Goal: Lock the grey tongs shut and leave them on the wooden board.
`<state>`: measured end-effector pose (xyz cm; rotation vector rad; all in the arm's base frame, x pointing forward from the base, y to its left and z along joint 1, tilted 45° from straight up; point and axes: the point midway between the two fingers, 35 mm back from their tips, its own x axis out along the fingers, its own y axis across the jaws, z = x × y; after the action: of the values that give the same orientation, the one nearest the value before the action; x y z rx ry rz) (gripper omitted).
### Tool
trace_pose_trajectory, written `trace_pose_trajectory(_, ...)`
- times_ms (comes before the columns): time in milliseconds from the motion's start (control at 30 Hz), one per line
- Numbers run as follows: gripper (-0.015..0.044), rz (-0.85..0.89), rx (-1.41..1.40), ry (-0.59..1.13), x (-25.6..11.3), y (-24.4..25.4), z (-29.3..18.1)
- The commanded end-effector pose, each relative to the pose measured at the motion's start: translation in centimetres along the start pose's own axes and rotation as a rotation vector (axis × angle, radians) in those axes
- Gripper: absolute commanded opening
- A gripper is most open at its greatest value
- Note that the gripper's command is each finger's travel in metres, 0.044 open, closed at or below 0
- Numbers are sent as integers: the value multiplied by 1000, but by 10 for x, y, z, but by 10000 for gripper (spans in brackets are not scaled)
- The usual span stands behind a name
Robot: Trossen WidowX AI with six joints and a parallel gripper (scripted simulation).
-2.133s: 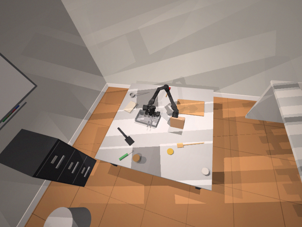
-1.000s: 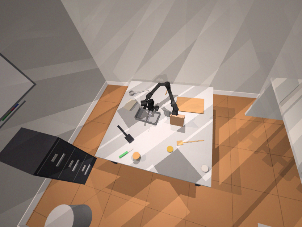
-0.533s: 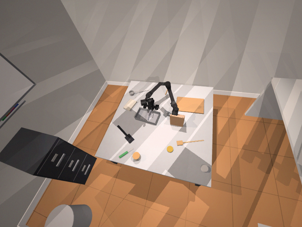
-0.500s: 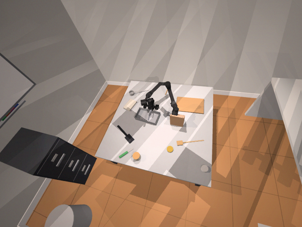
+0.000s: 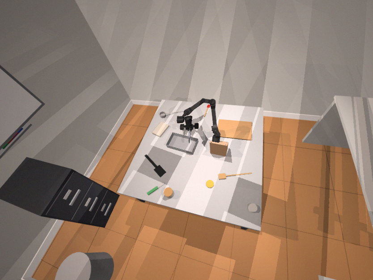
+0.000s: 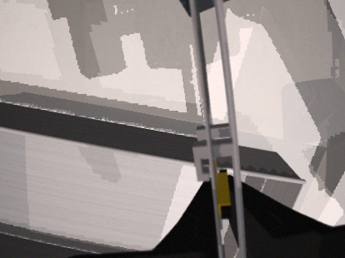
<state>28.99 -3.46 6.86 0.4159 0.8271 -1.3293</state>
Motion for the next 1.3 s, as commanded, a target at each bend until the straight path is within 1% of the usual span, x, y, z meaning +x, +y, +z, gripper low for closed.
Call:
trace_pose_trajectory(0,-150,18,-72,10,-4,-12,22)
trace_pose_trajectory(667,-150,36,-389,3,-6,-85,101)
trace_pose_trajectory(1267,-150,1,-680,-52,-14,-169,141)
